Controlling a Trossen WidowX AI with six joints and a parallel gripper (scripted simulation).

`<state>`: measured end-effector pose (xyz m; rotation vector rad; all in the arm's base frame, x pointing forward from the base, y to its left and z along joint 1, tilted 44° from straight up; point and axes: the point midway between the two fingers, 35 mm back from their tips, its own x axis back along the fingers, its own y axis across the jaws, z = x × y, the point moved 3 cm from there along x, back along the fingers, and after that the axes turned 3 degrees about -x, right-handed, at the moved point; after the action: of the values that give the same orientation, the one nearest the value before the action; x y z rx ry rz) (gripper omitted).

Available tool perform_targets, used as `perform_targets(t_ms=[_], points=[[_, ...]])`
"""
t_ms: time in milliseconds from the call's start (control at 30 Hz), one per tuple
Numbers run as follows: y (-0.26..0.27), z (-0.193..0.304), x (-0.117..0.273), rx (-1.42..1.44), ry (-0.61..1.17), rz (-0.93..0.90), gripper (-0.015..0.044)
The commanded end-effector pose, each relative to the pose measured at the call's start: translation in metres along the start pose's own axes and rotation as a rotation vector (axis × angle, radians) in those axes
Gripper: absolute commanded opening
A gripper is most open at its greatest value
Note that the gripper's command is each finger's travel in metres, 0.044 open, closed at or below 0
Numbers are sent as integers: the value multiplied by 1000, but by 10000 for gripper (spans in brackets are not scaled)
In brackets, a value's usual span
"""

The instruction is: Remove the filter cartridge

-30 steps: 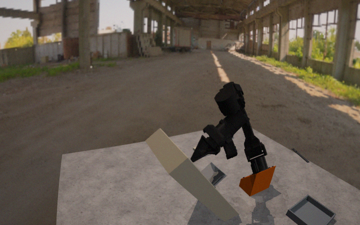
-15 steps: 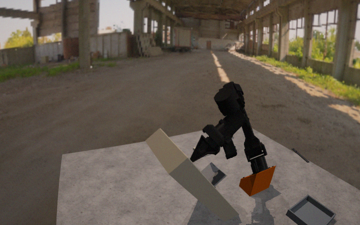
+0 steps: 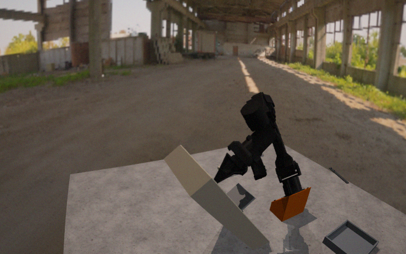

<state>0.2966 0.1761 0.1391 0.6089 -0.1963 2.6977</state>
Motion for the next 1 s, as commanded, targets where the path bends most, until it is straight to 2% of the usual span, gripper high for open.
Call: perform_targets(t_ms=[0, 967], points=[[0, -1, 0, 6, -3, 3, 102], [0, -1, -15, 6, -3, 3, 102]])
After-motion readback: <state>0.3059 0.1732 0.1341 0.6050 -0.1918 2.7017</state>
